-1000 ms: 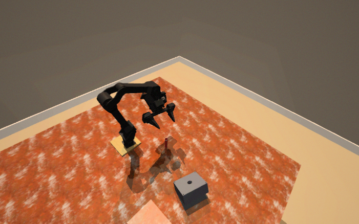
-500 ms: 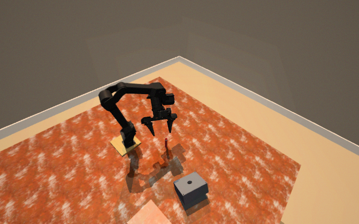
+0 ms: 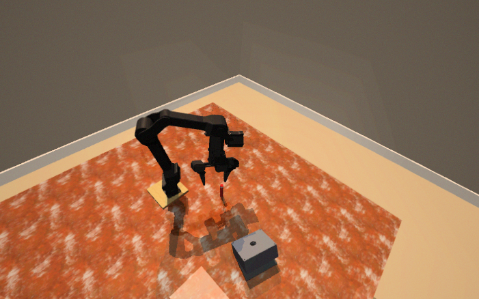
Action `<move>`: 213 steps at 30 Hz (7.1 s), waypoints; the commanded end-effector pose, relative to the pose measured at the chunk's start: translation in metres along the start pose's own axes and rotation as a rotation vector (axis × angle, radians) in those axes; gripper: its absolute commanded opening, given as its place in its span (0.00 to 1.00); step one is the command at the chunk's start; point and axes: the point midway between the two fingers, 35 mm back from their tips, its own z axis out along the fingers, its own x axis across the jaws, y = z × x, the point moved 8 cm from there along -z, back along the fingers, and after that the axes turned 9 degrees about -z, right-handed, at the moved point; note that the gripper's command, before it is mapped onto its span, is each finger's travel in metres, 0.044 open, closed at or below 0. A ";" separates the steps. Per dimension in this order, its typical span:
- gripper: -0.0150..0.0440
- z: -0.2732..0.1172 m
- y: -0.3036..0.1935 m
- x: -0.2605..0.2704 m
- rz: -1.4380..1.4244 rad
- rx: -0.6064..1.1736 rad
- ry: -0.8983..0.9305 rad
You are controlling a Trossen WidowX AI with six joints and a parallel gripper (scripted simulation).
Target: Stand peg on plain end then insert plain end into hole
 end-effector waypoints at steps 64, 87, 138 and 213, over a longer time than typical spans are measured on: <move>1.00 0.012 0.035 0.007 -0.960 0.210 0.464; 1.00 0.015 0.034 0.008 -1.518 0.075 0.536; 1.00 0.022 0.031 0.011 -2.742 -0.329 0.611; 0.47 0.076 0.009 0.028 -3.105 -0.486 0.596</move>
